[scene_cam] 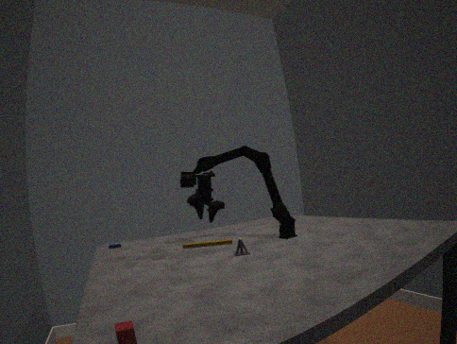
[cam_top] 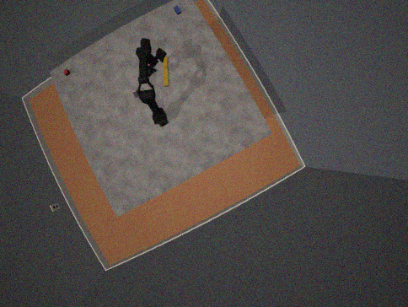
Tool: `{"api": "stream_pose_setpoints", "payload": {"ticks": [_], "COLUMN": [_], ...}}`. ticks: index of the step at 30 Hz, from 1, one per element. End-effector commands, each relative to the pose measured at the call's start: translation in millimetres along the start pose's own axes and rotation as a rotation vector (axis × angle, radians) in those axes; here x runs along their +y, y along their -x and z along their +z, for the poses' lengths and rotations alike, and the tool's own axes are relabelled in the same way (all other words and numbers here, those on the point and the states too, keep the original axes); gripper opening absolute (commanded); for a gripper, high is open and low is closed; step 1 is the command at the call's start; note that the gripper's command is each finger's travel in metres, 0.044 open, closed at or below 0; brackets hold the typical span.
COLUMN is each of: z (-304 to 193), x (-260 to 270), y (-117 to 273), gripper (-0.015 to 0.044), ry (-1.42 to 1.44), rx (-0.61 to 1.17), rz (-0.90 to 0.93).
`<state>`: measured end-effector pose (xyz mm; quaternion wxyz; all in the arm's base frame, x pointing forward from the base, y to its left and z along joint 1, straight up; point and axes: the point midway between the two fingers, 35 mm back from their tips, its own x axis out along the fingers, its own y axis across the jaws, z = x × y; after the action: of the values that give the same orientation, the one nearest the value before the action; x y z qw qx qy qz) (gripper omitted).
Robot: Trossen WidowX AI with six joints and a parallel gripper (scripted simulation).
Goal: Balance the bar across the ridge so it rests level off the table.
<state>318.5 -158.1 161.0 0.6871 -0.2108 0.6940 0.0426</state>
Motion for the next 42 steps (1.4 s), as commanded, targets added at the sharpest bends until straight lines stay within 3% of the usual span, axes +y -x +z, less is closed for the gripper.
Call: {"api": "stream_pose_setpoints", "payload": {"ticks": [1,20,26,33,42], "z": [3,11,12,14,15], "x": [-7,-39,-38,-30,-29], "y": [-6,-48,-55,-91,-98], "gripper": [0.0315,0.0315,0.0315,0.0315,0.0315], "ry": [-0.125,-0.785,-0.791,-0.791,-0.791], "rx": [-0.008,0.012,0.013,0.013,0.013], "rz": [0.036,0.224,0.225,0.225,0.225]}}
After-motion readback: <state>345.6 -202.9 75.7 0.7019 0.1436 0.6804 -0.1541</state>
